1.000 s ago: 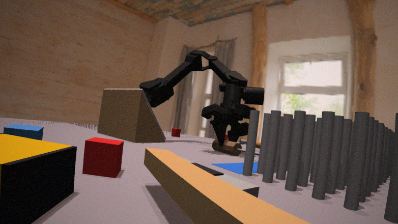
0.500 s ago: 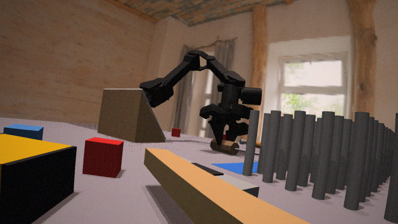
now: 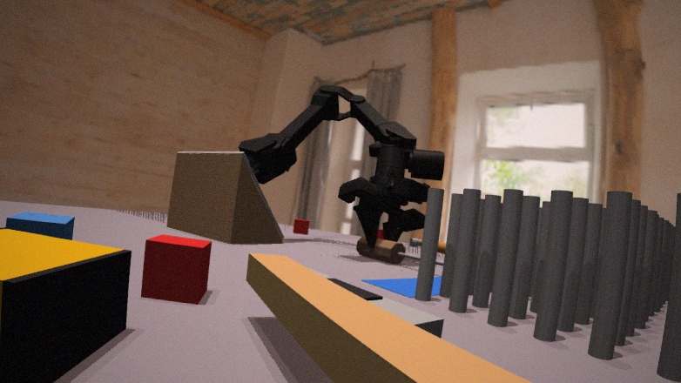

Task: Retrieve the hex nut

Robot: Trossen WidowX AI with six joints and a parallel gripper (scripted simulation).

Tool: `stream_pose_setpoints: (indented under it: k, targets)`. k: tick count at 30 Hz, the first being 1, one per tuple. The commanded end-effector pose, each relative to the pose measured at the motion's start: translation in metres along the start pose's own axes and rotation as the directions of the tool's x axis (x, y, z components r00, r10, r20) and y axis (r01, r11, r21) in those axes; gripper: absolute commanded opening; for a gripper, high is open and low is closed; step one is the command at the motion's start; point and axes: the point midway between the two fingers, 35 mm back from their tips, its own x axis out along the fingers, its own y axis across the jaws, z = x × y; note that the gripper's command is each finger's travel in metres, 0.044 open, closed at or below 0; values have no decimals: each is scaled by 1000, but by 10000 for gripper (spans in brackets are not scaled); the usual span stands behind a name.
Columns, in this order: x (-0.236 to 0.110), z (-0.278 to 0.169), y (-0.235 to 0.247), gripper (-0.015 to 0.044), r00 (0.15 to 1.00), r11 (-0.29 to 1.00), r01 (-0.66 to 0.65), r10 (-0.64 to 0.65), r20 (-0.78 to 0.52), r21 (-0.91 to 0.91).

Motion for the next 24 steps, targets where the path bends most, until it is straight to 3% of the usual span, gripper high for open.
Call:
stream_pose_setpoints:
  k: [1, 24]
  targets:
    - [-1, -4, -1, 0, 1000, 1000, 3, -3, 1, 5]
    - [-16, 4, -3, 0, 1000, 1000, 2, -2, 4, 0]
